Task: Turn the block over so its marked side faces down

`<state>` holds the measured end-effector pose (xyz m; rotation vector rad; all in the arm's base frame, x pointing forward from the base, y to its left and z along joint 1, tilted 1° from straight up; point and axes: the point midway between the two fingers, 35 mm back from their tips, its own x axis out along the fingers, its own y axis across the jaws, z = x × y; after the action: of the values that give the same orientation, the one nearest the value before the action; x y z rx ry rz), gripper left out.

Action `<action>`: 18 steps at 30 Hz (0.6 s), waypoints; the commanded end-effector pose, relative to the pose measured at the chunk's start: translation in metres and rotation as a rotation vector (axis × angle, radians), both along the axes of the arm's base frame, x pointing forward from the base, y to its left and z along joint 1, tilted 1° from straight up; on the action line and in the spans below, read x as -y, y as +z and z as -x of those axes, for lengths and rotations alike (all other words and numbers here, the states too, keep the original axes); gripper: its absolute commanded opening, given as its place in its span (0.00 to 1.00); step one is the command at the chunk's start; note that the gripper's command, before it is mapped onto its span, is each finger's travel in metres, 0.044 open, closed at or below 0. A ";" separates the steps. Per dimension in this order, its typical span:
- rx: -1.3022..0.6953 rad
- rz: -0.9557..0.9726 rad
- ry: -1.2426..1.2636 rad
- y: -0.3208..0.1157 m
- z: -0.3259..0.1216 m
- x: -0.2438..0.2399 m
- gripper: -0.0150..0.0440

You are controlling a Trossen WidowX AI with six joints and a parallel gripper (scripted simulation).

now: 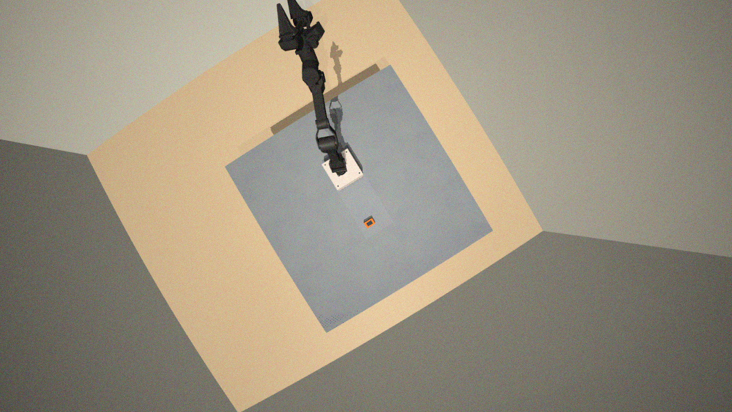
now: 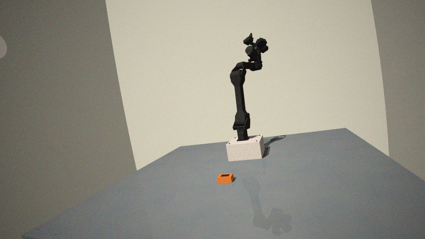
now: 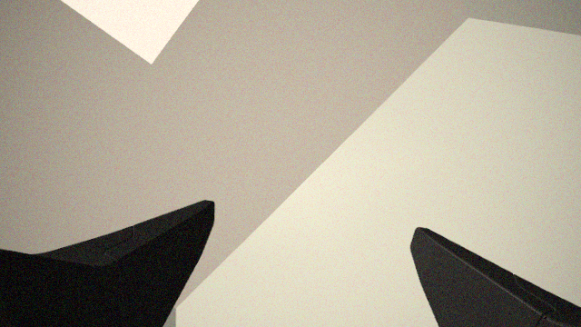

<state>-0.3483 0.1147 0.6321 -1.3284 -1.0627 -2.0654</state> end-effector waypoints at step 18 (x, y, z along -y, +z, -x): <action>0.311 0.093 -0.598 -0.056 -0.030 -0.184 1.00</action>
<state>-0.3320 0.2583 0.5910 -1.5054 -0.9799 -2.6177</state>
